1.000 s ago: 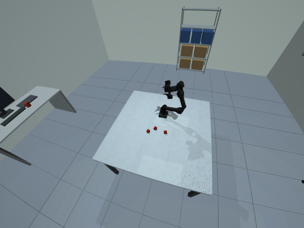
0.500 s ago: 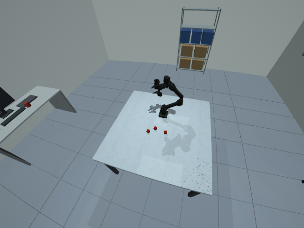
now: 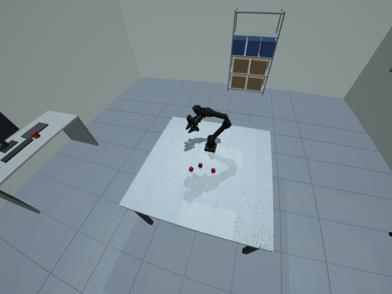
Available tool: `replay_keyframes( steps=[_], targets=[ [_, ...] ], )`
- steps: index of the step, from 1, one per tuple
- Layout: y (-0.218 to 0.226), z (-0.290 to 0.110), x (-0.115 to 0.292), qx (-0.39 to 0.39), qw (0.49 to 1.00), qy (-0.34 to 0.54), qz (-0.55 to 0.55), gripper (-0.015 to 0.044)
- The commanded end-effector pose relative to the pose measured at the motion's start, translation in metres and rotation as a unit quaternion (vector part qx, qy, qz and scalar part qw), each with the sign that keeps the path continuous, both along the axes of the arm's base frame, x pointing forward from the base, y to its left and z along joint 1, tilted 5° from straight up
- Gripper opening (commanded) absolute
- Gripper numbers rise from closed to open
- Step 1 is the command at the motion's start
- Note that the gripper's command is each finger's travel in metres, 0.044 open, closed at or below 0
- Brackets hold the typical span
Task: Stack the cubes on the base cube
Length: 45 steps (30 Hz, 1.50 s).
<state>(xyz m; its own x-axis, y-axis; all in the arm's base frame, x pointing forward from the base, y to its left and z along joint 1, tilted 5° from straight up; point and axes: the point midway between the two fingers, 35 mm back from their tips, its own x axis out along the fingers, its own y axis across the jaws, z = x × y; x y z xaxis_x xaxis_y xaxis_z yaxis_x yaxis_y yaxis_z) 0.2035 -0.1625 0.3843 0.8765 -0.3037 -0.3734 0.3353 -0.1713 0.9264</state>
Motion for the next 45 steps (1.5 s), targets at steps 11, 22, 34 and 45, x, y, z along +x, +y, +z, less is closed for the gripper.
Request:
replay_keyframes(
  steps=[11,22,34,45],
  targets=[
    [0.041,-0.140,0.069,-0.159,0.889,0.288,0.317,0.0265],
    [0.105,-0.226,0.074,-0.285,0.635,0.404,0.594,0.0265],
    [0.130,-0.255,0.065,-0.324,0.487,0.417,0.696,0.0265],
    [0.132,-0.290,0.068,-0.324,0.487,0.417,0.696,0.0265]
  ],
)
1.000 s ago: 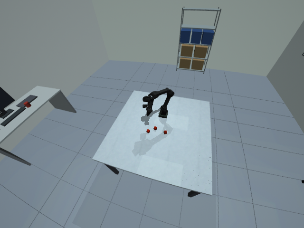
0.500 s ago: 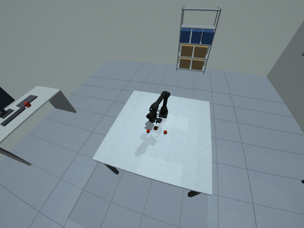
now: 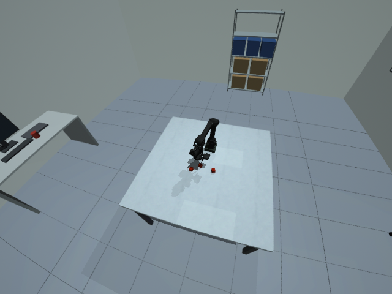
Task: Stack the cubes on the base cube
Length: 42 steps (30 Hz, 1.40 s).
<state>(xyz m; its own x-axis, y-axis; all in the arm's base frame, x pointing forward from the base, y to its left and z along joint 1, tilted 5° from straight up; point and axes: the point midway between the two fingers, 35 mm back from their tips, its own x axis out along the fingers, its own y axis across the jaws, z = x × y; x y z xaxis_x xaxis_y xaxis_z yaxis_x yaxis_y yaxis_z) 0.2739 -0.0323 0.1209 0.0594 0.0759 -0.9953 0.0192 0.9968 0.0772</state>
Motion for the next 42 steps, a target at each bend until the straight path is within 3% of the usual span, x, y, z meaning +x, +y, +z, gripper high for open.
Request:
replay_keyframes(
  steps=[1,4,42],
  targets=[
    [0.003,-0.035,-0.003,0.000,1.000,0.015,0.003,0.0265],
    [0.004,-0.053,-0.004,0.000,1.000,0.015,0.003,0.0265],
    [0.008,-0.101,-0.003,0.001,1.000,0.015,0.003,0.0265]
  ],
)
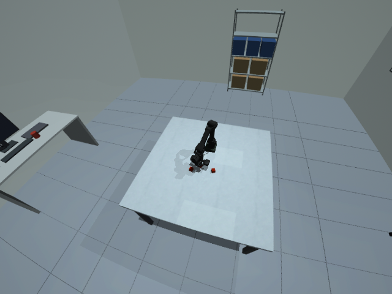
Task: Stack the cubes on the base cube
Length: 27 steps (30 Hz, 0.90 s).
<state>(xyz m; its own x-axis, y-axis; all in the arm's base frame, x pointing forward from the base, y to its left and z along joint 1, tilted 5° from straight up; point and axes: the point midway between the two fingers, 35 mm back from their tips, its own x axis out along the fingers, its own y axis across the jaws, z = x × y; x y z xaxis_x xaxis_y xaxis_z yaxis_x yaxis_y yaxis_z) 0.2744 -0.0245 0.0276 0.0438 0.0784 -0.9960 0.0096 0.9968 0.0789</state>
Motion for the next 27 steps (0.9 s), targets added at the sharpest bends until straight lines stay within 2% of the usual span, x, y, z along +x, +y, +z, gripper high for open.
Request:
replay_keyframes(
  steps=[1,7,12,27],
  targets=[
    [0.000,-0.008,-0.003,0.000,1.000,0.008,-0.002,0.0265],
    [0.000,-0.008,-0.003,0.000,1.000,0.008,-0.002,0.0108],
    [0.000,-0.006,-0.003,0.000,1.000,0.008,-0.002,0.0105],
    [-0.004,0.039,0.001,-0.001,1.000,0.008,-0.002,0.0105]
  ],
)
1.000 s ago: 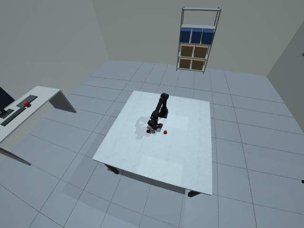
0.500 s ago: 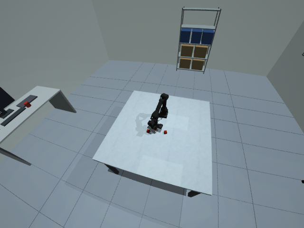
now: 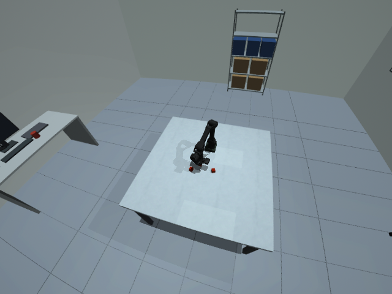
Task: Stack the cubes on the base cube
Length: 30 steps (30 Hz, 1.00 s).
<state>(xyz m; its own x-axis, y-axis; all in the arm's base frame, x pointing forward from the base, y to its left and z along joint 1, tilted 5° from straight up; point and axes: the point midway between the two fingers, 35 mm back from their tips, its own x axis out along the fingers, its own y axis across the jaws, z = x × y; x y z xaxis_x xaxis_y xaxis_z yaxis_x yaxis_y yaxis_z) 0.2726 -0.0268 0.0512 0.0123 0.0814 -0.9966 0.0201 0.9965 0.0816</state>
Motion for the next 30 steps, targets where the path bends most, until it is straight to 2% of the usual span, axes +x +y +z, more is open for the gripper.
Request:
replay_keyframes(
  steps=[1,19,30],
  targets=[
    [-0.002,0.019,0.003,-0.002,1.000,-0.009,0.002,0.0105],
    [-0.005,0.076,-0.004,-0.002,1.000,-0.008,0.002,0.0105],
    [0.008,0.075,-0.002,-0.002,1.000,-0.008,-0.005,0.0105]
  ],
)
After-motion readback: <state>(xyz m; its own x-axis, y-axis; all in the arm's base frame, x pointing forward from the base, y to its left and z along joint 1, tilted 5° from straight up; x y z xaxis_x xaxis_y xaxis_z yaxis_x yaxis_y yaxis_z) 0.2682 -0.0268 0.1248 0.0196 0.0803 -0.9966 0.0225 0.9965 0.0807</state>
